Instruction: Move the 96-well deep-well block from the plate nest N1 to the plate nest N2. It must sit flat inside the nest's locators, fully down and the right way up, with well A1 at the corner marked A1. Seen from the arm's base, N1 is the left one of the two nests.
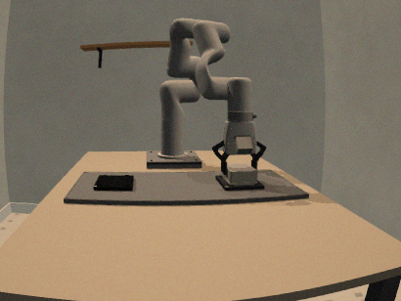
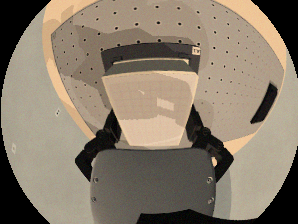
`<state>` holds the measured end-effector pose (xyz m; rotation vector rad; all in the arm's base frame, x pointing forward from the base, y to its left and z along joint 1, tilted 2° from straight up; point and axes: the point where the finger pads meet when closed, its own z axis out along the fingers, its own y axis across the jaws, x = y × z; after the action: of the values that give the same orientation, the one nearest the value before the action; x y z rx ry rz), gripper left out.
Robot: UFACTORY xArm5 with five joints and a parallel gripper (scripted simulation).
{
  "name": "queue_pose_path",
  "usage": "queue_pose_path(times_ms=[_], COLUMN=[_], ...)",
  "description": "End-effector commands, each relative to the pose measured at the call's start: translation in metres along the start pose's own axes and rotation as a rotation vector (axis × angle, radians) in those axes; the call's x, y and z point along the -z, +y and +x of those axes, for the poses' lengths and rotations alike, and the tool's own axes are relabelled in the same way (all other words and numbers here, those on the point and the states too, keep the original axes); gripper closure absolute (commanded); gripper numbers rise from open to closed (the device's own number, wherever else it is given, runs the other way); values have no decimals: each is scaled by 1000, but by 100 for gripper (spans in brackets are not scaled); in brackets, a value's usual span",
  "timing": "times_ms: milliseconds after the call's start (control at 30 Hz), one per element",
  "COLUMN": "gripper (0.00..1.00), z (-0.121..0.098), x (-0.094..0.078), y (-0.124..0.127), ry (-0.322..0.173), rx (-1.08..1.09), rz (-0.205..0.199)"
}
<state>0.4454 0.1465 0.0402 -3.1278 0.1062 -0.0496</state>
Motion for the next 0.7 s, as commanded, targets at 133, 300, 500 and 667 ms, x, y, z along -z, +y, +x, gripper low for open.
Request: queue_pose_path(times_ms=[133,300,500,667], gripper=[0,0,0,0], z=[1,1,1,1], x=[-2,-6,-10,-12], y=[0,0,0,0], ry=[3,3,3,3], rx=[0,0,0,0], rz=[1,1,1,1])
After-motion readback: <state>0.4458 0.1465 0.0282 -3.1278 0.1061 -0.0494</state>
